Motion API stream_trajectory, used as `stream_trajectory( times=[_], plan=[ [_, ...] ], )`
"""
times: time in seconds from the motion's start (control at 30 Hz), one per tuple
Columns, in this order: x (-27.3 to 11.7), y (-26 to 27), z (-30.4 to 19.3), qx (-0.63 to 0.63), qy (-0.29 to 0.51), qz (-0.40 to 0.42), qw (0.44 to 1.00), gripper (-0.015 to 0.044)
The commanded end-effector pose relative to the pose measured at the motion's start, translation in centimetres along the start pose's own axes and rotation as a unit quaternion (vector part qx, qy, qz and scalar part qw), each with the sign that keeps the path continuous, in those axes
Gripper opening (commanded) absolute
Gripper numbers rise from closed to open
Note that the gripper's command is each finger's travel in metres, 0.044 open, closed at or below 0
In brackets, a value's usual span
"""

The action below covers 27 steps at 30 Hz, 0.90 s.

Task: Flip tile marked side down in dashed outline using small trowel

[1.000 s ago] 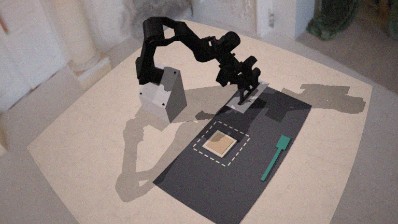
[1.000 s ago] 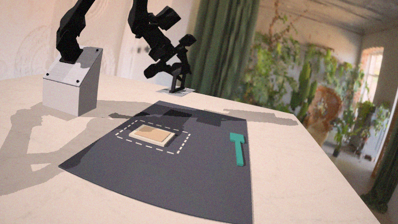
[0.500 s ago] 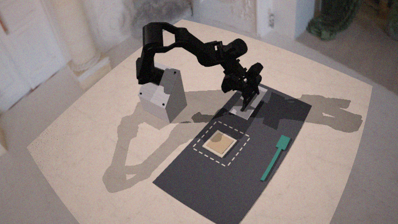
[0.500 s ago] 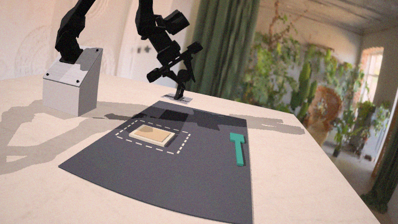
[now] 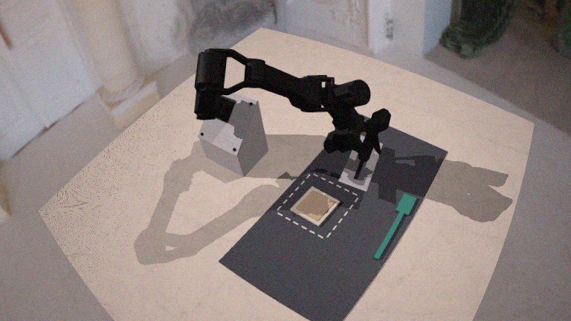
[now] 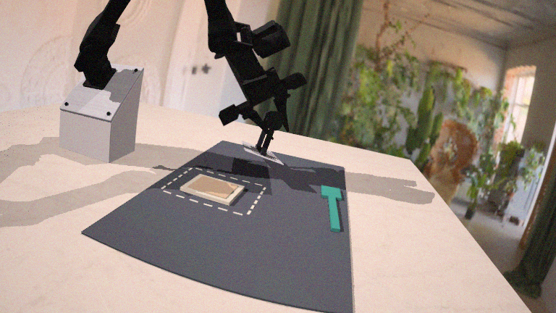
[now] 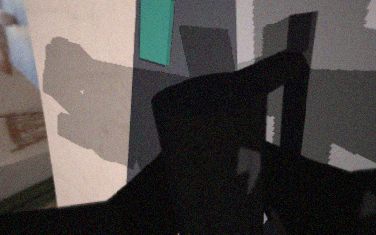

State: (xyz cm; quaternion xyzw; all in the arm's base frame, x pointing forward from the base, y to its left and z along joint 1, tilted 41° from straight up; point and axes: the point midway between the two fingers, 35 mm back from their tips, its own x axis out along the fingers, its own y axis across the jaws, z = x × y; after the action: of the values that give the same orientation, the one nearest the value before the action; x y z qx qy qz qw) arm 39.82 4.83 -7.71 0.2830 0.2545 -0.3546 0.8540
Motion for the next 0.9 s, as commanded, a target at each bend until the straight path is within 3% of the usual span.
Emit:
stream_trajectory(
  times=[0.0,0.87],
  plan=[
    [0.1,0.7,0.6,-0.005,0.006,0.005,1.000,0.0000],
    [4.2,-0.1,10.2,-0.136,0.129,-0.040,0.982,0.0000]
  ],
)
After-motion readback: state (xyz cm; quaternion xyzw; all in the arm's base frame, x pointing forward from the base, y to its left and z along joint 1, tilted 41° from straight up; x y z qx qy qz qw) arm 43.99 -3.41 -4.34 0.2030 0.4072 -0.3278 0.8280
